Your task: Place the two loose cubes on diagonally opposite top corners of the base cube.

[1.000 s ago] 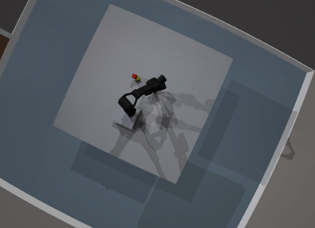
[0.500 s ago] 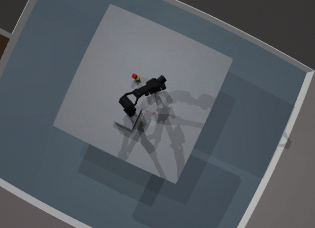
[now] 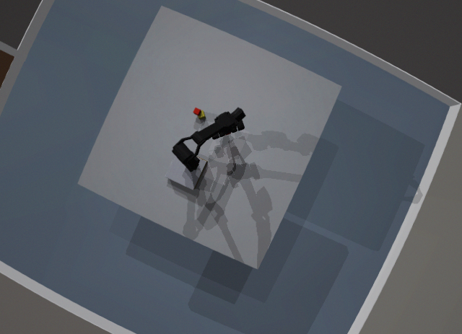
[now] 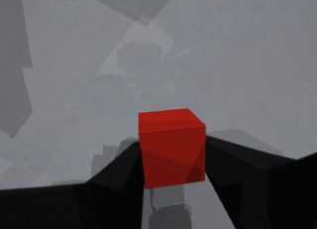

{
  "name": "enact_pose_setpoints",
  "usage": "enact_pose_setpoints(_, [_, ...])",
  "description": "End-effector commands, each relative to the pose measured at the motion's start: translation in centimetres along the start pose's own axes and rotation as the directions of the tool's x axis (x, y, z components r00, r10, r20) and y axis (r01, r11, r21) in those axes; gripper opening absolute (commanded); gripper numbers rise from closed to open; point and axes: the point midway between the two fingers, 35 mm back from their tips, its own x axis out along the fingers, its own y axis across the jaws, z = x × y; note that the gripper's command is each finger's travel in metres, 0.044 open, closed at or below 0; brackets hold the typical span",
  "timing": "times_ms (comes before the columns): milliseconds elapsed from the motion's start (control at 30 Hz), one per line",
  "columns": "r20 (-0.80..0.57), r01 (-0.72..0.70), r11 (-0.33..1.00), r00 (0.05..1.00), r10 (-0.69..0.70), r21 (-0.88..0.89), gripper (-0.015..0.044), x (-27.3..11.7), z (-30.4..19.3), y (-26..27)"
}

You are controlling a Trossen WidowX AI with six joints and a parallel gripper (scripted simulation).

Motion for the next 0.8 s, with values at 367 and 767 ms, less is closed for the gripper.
enact_pose_setpoints(367, [0.004,0.008,1.0,1.0,-0.008,0.003,0.0105,-5.2,0.0,0.0])
enact_pose_setpoints(767, [0.004,0.008,1.0,1.0,-0.008,-0.005,0.0105,-7.6,0.0,0.4])
